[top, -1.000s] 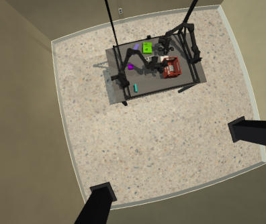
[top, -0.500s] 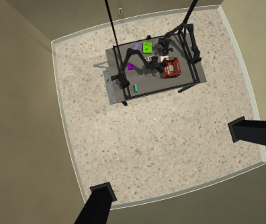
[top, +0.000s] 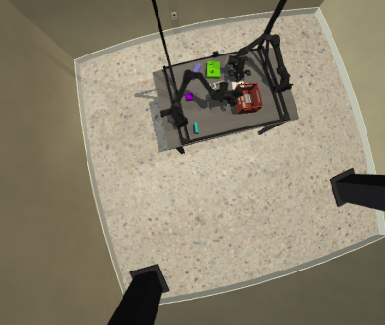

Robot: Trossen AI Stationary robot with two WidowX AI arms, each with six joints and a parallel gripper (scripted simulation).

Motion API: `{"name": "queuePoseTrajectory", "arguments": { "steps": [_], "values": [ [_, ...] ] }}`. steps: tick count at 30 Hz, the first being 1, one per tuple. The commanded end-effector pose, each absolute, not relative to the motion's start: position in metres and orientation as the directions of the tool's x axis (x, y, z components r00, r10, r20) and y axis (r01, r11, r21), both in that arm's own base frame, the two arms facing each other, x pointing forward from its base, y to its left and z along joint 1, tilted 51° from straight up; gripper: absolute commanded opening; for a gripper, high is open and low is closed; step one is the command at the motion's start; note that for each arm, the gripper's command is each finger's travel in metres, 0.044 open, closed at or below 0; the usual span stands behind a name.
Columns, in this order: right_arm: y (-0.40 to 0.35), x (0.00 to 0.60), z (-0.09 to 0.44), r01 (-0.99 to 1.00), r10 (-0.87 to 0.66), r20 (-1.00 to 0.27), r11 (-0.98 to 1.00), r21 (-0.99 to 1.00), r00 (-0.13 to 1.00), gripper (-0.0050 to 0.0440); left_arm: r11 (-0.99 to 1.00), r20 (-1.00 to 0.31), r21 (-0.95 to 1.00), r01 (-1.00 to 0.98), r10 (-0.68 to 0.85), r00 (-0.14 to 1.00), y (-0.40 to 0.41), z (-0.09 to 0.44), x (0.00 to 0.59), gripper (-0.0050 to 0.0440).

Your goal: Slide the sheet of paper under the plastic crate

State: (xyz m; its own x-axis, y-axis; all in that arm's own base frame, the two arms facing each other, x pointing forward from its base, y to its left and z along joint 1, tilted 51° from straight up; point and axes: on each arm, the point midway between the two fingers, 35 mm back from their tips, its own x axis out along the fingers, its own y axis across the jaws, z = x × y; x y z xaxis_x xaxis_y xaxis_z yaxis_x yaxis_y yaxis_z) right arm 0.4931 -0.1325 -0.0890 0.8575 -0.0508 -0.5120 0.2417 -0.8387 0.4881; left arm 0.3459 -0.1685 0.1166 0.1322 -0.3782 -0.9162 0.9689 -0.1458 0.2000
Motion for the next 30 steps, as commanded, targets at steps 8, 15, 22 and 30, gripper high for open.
{"name": "queuePoseTrajectory", "arguments": {
  "steps": [8,15,22,30],
  "values": [
    [-0.166,0.501,-0.062,0.146,-0.136,-0.448,-0.828,0.541,0.884,0.0,-0.143,-0.919,0.196,0.97,-0.372,0.13,-0.171,0.112,0.346,0.006],
    [-0.166,0.501,-0.062,0.146,-0.136,-0.448,-0.828,0.541,0.884,0.0,-0.143,-0.919,0.196,0.97,-0.372,0.13,-0.171,0.11,0.346,0.006],
    [-0.166,0.501,-0.062,0.146,-0.136,-0.448,-0.828,0.541,0.884,0.0,-0.143,-0.919,0.196,0.97,-0.372,0.13,-0.169,0.106,0.347,0.006],
    [-0.166,0.501,-0.062,0.146,-0.136,-0.448,-0.828,0.541,0.884,0.0,-0.143,-0.919,0.196,0.97,-0.372,0.13,-0.165,0.101,0.348,0.006]
  ]
}}
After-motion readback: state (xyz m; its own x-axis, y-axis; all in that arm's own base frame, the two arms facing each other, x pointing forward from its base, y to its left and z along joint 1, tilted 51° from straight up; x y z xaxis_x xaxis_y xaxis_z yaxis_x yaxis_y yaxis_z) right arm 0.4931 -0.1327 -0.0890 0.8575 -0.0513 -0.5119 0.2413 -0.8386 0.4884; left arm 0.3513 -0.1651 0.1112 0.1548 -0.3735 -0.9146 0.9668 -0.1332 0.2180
